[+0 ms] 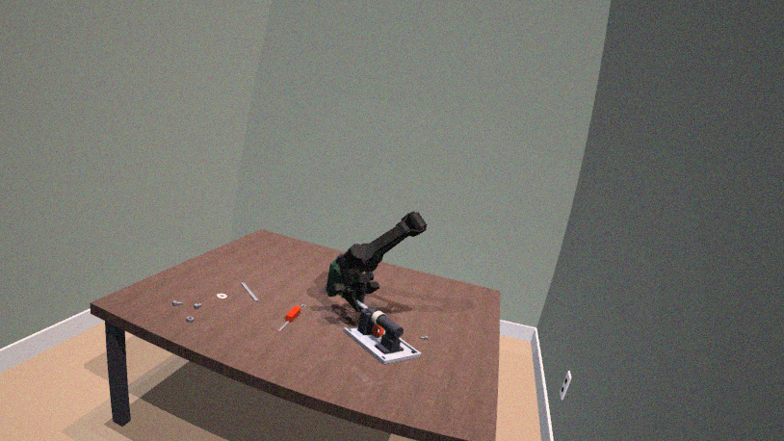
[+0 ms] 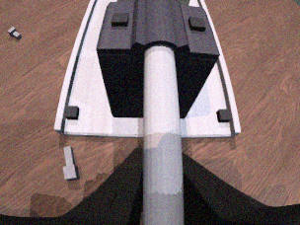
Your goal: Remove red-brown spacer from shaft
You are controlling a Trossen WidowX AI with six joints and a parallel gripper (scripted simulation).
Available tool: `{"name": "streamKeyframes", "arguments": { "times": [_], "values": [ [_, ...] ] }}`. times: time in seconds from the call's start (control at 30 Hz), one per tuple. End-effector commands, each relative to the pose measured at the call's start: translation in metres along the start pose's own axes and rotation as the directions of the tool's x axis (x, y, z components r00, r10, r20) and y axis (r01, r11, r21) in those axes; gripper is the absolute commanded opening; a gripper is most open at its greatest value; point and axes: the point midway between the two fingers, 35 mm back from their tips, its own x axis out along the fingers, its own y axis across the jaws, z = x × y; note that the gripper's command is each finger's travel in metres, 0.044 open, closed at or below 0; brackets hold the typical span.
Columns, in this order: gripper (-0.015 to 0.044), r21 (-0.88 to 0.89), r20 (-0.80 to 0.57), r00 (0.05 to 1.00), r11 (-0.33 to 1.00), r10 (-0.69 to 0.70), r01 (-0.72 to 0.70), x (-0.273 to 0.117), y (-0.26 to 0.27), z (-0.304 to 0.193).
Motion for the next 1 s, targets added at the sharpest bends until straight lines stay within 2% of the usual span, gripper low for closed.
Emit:
{"name": "streamKeyframes", "arguments": {
  "times": [0.0,0.97],
  "values": [
    [0.0000,-0.003,0.001,1.000,1.000,0.007,-0.007,0.0019,0.0012,0.0026],
    [0.0000,-0.003,0.002,1.000,1.000,0.007,-0.007,0.0091,0.0014,0.0099]
  ]
}}
